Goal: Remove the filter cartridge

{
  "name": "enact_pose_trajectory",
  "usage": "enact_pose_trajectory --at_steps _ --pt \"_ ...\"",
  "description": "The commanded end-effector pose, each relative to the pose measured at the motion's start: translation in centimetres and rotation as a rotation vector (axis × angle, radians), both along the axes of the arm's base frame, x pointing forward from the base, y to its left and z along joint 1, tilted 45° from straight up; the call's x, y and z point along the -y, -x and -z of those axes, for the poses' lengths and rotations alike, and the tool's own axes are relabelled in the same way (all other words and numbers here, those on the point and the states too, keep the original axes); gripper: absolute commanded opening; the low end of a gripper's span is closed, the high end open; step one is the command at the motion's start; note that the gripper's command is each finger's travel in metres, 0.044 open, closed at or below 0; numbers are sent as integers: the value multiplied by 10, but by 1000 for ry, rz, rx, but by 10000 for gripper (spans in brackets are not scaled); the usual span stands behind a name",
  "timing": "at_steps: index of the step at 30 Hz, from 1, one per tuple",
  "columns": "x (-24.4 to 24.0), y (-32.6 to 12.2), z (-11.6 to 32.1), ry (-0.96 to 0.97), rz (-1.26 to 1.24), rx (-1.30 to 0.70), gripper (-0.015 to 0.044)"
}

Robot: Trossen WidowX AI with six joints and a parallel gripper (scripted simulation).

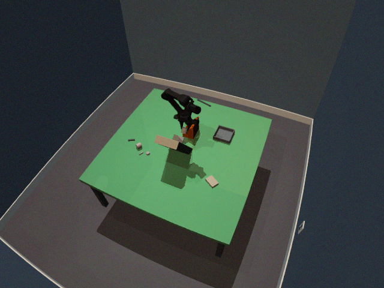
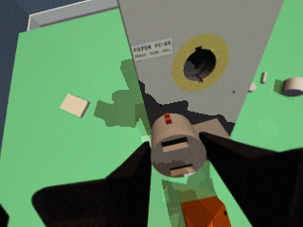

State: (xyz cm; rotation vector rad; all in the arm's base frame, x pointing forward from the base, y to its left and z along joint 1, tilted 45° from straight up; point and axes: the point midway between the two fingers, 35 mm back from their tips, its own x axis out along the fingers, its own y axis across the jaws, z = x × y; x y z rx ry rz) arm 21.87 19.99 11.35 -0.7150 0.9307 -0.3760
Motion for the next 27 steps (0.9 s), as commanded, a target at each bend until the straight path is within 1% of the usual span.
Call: enact_pose_trajectory --at_steps 1,5,6,7,17,27 --pt "-13 -1 13 -12 2 6 0" --pt "-22 -1 27 -13 2 7 0" --pt "-15 0 21 -1 -4 -4 0" --pt "-17 2 23 0 -14 -20 0" --pt "-58 39 71 27 -255 -328 0" --pt "-98 85 116 45 -566 -617 0"
